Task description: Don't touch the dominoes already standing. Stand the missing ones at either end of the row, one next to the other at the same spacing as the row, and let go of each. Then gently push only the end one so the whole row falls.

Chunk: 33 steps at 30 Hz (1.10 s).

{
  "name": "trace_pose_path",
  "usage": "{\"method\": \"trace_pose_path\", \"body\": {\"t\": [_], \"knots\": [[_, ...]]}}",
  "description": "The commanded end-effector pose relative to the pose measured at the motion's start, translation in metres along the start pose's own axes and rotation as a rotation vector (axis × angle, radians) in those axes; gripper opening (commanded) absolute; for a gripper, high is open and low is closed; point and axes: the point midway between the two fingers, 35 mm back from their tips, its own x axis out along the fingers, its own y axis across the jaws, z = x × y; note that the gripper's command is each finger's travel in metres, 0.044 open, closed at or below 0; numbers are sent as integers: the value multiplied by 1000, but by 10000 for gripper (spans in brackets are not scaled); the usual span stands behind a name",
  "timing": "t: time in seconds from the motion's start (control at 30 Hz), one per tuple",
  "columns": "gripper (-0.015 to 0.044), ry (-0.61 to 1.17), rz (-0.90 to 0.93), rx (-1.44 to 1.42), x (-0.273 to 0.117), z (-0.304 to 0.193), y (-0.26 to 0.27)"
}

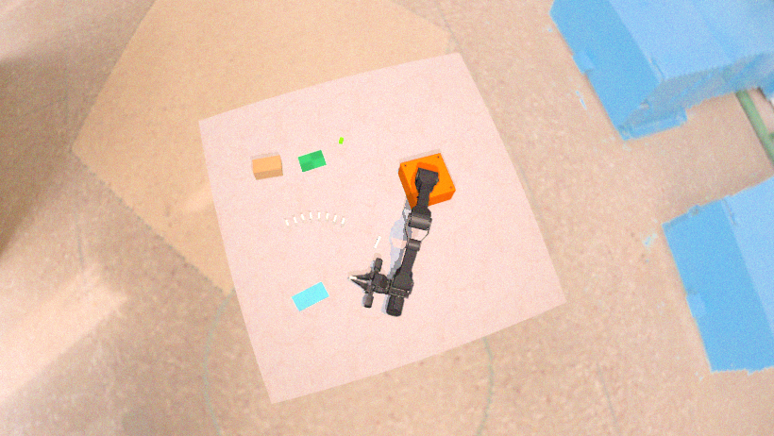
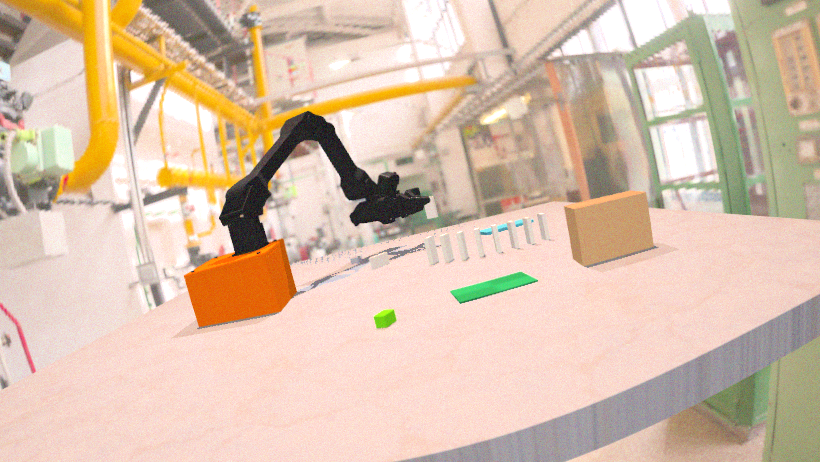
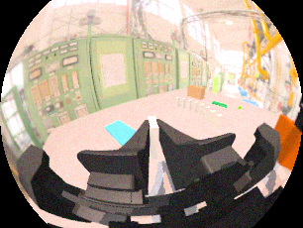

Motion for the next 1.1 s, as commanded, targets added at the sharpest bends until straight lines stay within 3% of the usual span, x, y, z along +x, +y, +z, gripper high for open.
{"method": "trace_pose_path", "body": {"t": [0.0, 1.07], "knots": [[25, 5, 1, -8, 2, -12, 0], [25, -1, -1, -22, 7, -60, -15]]}}
